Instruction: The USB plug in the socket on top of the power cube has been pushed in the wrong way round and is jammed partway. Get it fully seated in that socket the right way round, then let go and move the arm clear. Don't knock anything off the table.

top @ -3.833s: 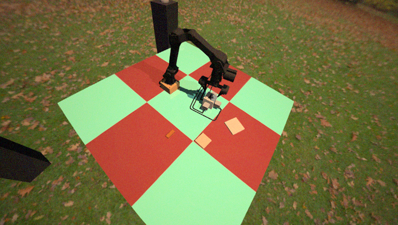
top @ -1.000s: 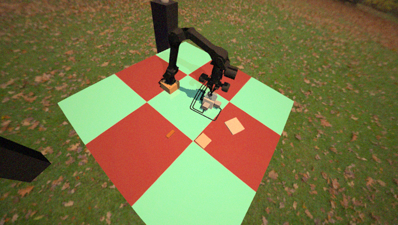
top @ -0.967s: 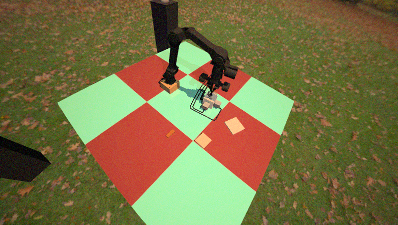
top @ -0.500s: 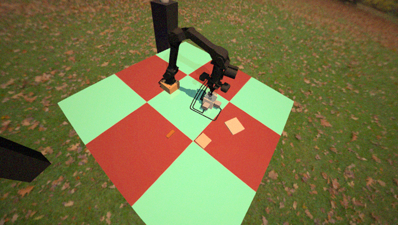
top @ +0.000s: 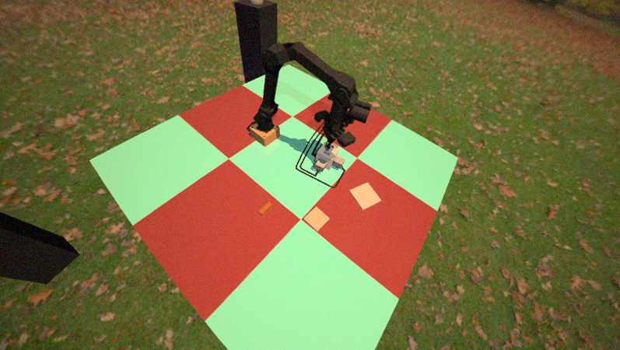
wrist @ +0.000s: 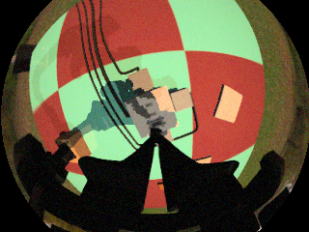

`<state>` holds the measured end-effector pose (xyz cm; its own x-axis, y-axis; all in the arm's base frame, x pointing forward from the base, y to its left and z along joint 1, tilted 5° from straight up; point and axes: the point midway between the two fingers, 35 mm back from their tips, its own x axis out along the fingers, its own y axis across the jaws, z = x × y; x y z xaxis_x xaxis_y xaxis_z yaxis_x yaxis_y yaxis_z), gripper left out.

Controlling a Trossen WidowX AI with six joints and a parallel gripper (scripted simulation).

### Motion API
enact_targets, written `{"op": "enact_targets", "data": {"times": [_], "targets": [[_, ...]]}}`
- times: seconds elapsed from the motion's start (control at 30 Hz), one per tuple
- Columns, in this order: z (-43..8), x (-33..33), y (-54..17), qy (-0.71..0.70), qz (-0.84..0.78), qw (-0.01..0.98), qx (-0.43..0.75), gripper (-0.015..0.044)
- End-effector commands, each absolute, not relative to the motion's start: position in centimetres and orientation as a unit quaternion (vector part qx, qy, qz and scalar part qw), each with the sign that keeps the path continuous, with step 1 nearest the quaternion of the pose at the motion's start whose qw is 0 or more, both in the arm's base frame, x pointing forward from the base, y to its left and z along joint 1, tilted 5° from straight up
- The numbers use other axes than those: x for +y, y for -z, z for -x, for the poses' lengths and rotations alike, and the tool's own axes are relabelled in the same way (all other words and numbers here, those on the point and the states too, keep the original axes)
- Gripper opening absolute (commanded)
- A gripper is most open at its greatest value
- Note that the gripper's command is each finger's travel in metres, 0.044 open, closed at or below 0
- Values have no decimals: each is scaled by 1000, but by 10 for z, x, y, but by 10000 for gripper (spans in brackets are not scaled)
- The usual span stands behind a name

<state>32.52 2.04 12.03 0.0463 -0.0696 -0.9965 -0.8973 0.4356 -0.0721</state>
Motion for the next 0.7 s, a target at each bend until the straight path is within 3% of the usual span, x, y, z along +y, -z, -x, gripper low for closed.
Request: {"op": "enact_targets", "data": {"times": [0.0, 0.67], "targets": [[-325, 20, -120, -315, 374, 619, 615, 0], [-325, 20, -120, -145, 201, 695, 675, 0]]}}
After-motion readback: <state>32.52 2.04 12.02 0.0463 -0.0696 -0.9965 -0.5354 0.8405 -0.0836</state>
